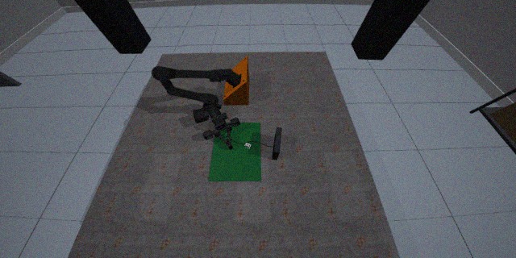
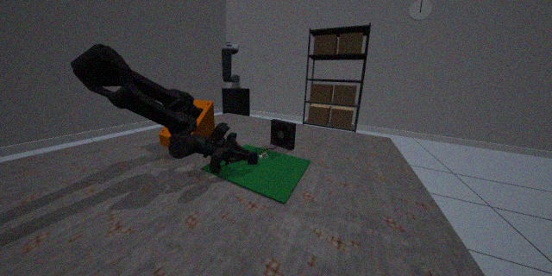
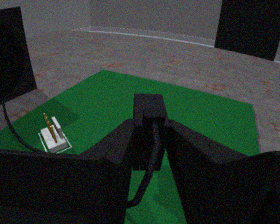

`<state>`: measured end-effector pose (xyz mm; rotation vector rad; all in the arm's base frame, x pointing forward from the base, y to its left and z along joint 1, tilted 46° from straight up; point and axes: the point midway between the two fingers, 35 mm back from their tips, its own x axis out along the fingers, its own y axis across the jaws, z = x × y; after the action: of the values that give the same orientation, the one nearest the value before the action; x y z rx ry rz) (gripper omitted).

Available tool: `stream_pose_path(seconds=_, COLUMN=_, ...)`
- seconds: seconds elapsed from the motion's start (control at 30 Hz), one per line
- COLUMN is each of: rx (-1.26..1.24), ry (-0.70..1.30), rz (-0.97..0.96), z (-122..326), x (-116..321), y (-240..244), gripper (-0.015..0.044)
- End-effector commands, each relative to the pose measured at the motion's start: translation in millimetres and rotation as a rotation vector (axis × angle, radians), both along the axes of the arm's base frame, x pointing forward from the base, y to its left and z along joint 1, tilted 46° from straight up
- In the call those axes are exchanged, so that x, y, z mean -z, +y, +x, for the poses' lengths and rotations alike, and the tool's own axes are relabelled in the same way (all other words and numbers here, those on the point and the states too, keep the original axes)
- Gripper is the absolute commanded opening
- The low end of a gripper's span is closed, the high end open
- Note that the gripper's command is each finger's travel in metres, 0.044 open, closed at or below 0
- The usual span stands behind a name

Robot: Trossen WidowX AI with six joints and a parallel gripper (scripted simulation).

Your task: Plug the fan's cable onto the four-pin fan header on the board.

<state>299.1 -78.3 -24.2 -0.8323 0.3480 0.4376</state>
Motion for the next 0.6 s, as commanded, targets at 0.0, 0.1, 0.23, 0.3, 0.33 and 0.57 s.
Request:
stream_pose_path(seconds=0.0, rx=-0.006, ry=-0.008, rz=-0.004, z=2.0, x=1.8, y=-3.5, gripper=0.0)
stream_pose_path(seconds=0.1, rx=-0.006, ry=-0.008, rz=-0.004, z=1.8, x=3.8, y=-5.4, gripper=0.0)
stream_pose_path(seconds=0.23, rx=-0.006, ry=-0.008, rz=-0.004, z=1.7, x=6.5, y=-7.8, gripper=0.0)
stream_pose_path(seconds=0.3, rx=-0.006, ry=-0.008, rz=-0.004, z=1.6, x=7.8, y=-9.1, gripper=0.0)
stream_pose_path(seconds=0.33, rx=-0.006, ry=-0.008, rz=-0.004, z=1.5, x=8.5, y=-9.7, gripper=0.0)
stream_pose_path(seconds=0.57, rx=0.0, ry=0.001, rz=0.0, z=-0.6, x=11.1, y=-10.3, gripper=0.0)
